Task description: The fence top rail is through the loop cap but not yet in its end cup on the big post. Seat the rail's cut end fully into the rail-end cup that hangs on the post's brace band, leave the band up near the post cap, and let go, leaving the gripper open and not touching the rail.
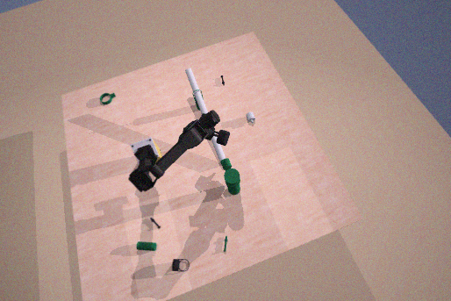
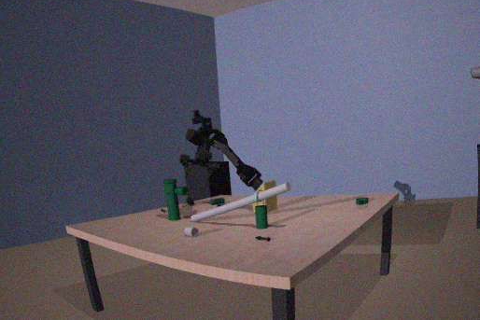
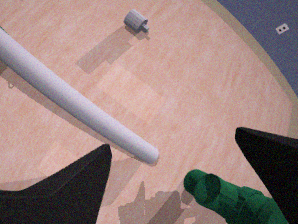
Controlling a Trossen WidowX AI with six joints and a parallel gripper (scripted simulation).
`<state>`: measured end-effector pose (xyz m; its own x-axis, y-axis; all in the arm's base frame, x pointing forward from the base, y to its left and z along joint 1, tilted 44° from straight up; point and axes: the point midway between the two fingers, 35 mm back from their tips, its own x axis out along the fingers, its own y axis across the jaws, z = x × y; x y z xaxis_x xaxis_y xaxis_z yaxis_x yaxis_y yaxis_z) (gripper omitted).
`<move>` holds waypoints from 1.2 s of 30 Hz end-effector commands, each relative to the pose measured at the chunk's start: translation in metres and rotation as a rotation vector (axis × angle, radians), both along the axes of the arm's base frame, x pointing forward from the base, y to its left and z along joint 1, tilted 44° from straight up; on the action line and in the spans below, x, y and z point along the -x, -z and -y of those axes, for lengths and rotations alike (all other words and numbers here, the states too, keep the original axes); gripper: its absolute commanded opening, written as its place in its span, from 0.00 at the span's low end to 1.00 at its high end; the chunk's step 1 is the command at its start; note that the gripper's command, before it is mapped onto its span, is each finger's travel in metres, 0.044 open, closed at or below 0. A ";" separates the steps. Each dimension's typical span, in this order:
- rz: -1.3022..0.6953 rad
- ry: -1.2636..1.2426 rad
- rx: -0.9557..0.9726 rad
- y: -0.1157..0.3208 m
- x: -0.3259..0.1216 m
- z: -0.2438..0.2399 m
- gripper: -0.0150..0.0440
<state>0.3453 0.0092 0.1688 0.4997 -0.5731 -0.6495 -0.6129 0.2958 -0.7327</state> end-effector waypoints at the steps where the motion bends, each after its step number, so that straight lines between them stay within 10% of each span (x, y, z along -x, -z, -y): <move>1: 0.339 0.373 -0.209 0.009 0.011 -0.050 1.00; 36: 0.718 0.848 -0.483 0.026 0.012 -0.062 1.00</move>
